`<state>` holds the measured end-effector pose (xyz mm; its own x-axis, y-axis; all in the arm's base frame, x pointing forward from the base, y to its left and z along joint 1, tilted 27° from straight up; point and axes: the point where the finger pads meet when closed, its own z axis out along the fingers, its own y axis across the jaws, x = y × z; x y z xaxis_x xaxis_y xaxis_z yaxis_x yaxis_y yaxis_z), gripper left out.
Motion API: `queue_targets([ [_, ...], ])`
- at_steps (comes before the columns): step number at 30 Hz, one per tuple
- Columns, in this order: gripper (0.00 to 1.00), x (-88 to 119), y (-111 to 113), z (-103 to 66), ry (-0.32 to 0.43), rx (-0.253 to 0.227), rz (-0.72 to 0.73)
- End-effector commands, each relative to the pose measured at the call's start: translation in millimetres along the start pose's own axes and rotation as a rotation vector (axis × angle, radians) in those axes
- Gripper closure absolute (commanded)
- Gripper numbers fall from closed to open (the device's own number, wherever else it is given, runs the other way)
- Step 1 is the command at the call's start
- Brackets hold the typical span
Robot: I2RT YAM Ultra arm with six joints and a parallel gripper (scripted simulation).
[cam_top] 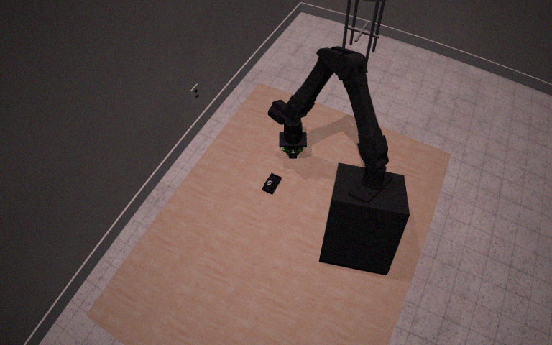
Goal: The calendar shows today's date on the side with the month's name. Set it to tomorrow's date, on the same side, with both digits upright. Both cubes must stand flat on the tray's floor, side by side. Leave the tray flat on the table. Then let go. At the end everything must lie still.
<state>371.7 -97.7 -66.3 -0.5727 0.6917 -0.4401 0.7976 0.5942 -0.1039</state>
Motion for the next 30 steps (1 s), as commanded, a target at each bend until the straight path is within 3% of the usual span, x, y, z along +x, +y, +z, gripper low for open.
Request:
queue_targets([
  [1,0.74,-3,3,-2.7,-0.008,-0.009,0.001],
  [6,0.74,-3,3,-5.9,-0.008,-0.009,0.001],
  [12,0.74,-3,3,-34.8,-0.008,-0.009,0.001],
  [14,0.74,-3,3,-34.8,-0.008,-0.009,0.001],
  [20,0.74,-2,3,-80.7,-0.008,-0.009,0.002],
  [23,0.74,-2,2,-96.1,-0.007,-0.010,0.002],
  [30,0.74,-2,2,-102.8,-0.007,-0.010,0.002],
])
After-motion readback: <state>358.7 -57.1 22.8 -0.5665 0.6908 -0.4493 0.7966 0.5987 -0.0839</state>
